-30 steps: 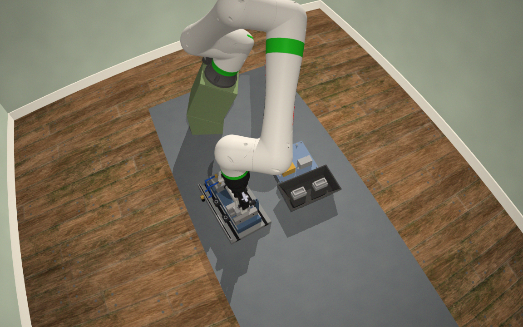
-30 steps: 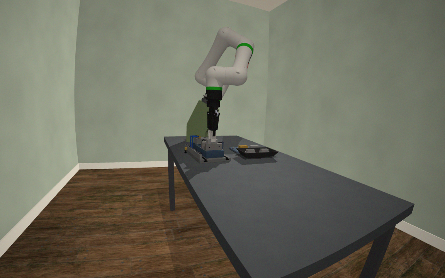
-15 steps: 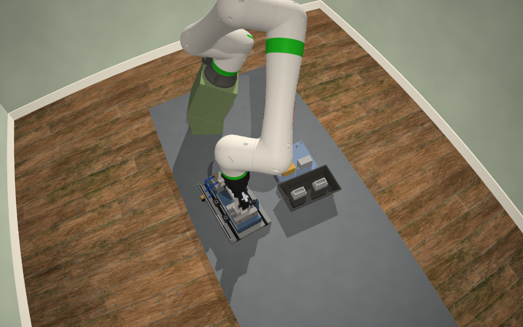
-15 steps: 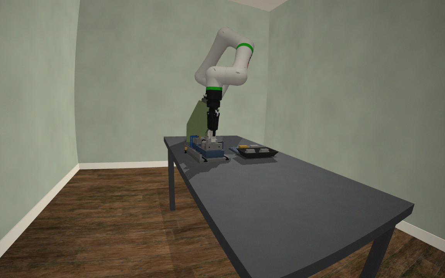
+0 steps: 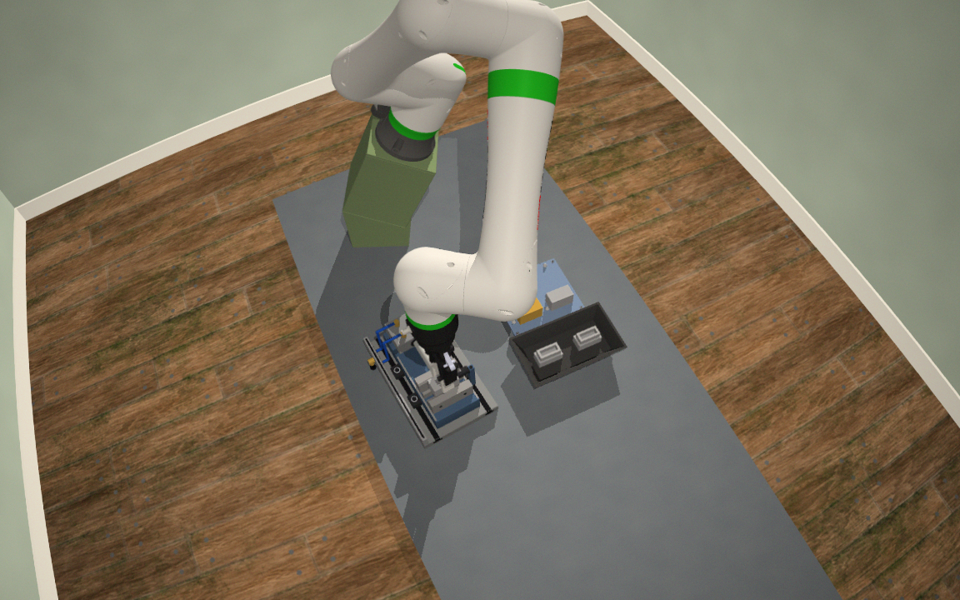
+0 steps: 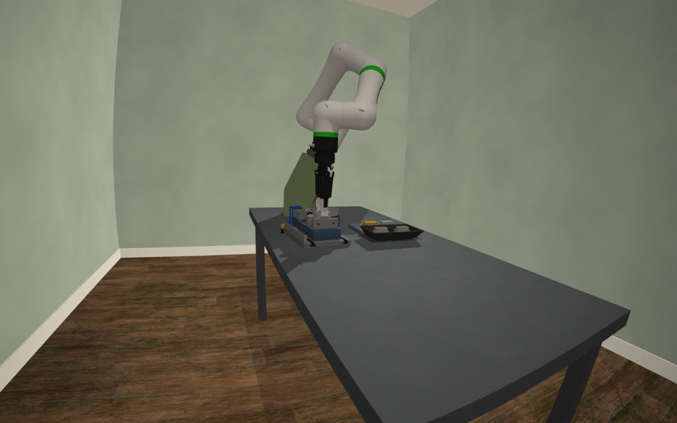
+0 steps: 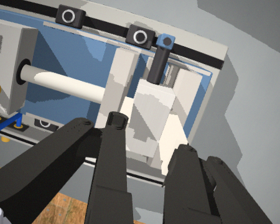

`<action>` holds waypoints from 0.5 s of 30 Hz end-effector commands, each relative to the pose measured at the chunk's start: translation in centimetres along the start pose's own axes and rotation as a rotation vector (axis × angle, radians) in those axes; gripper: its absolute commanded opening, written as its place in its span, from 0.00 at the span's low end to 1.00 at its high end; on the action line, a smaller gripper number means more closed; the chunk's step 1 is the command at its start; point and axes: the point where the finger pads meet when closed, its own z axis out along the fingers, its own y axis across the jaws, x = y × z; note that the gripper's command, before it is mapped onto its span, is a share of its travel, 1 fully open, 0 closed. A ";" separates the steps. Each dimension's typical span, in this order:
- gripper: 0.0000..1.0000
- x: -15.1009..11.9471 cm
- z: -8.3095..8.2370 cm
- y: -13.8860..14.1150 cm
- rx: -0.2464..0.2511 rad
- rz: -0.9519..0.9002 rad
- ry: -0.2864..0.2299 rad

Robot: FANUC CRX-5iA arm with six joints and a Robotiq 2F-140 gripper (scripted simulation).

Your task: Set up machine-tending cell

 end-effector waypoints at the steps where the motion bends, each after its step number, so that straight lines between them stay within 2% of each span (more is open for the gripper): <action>1: 0.00 0.0 0.0 0.0 0.000 0.000 0.000; 2: 0.40 0.0 0.0 0.0 0.000 0.000 0.000; 15: 0.40 0.0 0.0 0.0 0.000 0.000 0.000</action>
